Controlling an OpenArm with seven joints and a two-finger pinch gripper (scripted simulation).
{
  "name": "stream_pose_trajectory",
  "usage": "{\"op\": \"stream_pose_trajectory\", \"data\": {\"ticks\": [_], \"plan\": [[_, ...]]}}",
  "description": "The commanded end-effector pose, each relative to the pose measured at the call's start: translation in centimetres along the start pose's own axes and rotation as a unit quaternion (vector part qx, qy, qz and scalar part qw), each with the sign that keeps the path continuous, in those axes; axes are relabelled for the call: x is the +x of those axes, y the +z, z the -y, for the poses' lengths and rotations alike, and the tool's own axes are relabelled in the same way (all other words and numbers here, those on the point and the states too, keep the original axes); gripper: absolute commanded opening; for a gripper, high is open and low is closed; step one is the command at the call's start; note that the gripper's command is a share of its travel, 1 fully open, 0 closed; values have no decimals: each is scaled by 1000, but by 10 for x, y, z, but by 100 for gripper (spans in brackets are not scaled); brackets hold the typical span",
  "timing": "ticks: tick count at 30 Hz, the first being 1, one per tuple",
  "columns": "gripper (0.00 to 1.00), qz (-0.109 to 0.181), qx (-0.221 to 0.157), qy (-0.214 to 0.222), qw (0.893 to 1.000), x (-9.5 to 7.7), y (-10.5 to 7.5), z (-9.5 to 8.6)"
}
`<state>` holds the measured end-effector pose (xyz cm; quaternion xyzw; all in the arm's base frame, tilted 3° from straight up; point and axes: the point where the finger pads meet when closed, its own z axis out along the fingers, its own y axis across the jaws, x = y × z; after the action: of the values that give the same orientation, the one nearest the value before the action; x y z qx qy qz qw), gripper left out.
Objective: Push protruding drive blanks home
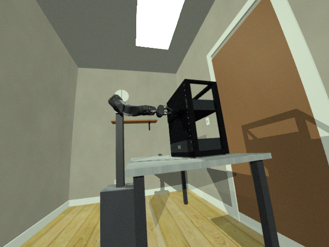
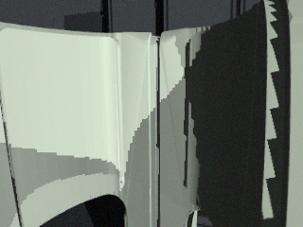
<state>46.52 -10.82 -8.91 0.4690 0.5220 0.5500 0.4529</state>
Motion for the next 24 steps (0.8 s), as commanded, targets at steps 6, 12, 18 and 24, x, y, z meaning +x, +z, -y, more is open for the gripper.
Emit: {"op": "stream_pose_trajectory", "data": {"ticks": [6, 12, 18, 24], "plan": [[0, -3, -5, 0, 1000, 2, 0, -3], [0, -3, -6, 0, 1000, 5, 0, -5], [0, -3, -5, 0, 1000, 5, 1, -5], [0, -3, -5, 0, 1000, 5, 1, -5]]}}
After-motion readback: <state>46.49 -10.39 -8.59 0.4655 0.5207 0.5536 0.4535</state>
